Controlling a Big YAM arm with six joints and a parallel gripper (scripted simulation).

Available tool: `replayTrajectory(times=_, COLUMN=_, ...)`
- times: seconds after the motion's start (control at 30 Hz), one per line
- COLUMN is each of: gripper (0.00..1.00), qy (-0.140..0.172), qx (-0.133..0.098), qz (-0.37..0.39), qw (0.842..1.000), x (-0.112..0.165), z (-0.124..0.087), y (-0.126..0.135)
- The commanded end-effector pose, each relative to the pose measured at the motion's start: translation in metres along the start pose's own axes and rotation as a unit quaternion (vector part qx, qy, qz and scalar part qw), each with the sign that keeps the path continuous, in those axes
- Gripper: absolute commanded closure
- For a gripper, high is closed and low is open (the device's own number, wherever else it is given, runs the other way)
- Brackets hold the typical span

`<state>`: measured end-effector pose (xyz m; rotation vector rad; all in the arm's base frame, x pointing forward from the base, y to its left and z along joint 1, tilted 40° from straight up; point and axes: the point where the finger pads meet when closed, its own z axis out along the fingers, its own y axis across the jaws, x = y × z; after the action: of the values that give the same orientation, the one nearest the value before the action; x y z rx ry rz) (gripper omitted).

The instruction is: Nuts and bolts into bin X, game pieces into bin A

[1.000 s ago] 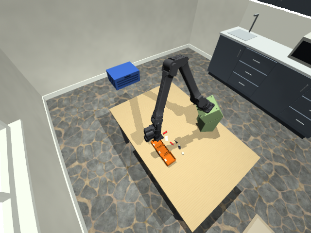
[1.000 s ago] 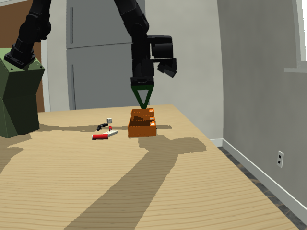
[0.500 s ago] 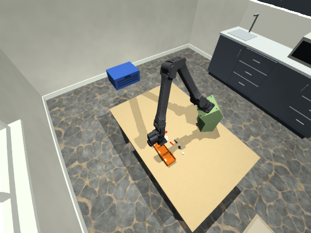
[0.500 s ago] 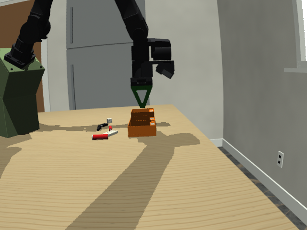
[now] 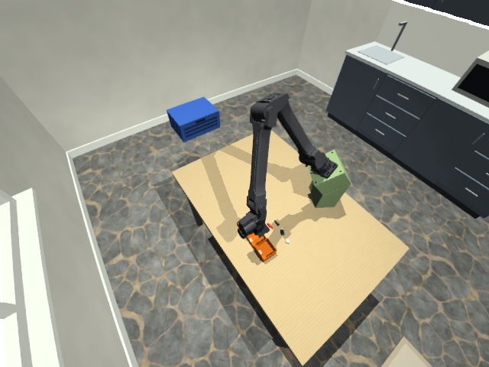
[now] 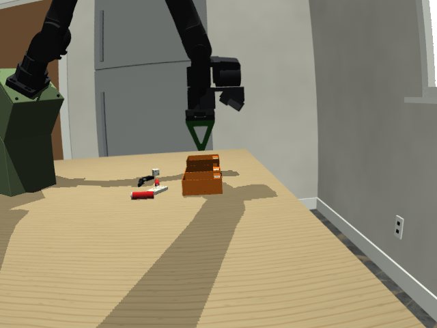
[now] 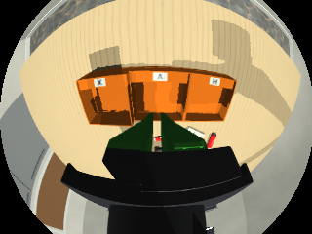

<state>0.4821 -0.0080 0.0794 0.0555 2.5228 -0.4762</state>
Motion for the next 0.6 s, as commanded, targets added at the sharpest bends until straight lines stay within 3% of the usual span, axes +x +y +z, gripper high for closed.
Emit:
replayTrajectory(times=0.0, gripper=0.91, qy=-0.027, qx=0.003, qz=0.027, qw=0.999, x=-0.03, z=-0.014, y=-0.013)
replayTrajectory(times=0.57, gripper=0.91, qy=-0.018, qx=0.002, qz=0.012, qw=1.0, x=-0.023, z=0.032, y=-0.007)
